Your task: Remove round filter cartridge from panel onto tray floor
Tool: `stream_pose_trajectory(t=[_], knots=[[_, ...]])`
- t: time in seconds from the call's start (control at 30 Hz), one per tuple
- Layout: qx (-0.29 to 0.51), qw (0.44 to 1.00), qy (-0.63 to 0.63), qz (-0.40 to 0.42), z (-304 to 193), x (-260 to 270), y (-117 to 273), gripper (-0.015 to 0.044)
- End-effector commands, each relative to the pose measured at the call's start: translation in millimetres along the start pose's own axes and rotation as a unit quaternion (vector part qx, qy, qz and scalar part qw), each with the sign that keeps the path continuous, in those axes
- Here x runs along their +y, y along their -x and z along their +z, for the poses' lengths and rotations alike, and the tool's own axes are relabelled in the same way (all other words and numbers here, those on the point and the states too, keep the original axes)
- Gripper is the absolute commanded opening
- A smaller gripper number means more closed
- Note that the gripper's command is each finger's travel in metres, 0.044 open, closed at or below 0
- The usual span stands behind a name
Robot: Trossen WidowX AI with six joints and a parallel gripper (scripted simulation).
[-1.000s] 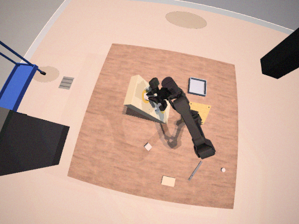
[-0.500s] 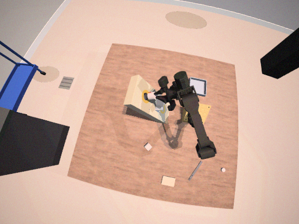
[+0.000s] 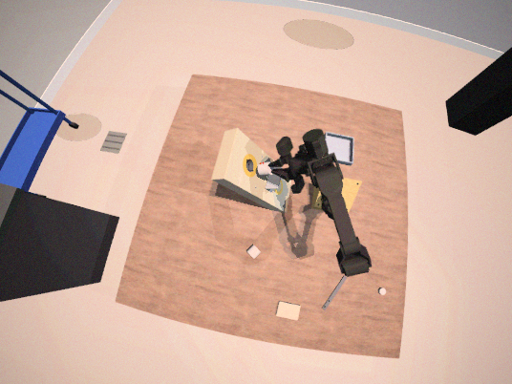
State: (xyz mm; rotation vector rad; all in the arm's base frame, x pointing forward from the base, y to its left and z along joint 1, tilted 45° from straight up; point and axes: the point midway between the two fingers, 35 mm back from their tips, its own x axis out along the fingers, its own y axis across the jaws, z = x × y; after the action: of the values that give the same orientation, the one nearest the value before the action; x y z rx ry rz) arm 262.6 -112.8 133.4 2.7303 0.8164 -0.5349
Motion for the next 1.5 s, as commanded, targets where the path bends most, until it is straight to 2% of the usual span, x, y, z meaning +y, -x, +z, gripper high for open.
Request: stream_pose_trajectory(t=[0.0,0.33,0.47,0.9,1.13,1.27,1.47], knots=[[0.003,1.000,0.003,0.001,6.0,-11.1,-1.5,0.0000],[0.003,1.000,0.002,0.000,21.1,-36.3,-5.5,0.0000],[0.000,1.000,-0.001,-0.001,19.0,-31.3,-4.8,0.0104],[0.003,1.000,0.002,0.000,20.2,-34.7,-5.2,0.0104],[0.003,1.000,0.003,0.001,-16.0,23.4,3.2,0.0104],[0.003,1.000,0.003,0.001,-19.9,29.2,4.0,0.0104],[0.001,1.000,0.007,0.002,-35.5,56.7,26.0,0.0262]])
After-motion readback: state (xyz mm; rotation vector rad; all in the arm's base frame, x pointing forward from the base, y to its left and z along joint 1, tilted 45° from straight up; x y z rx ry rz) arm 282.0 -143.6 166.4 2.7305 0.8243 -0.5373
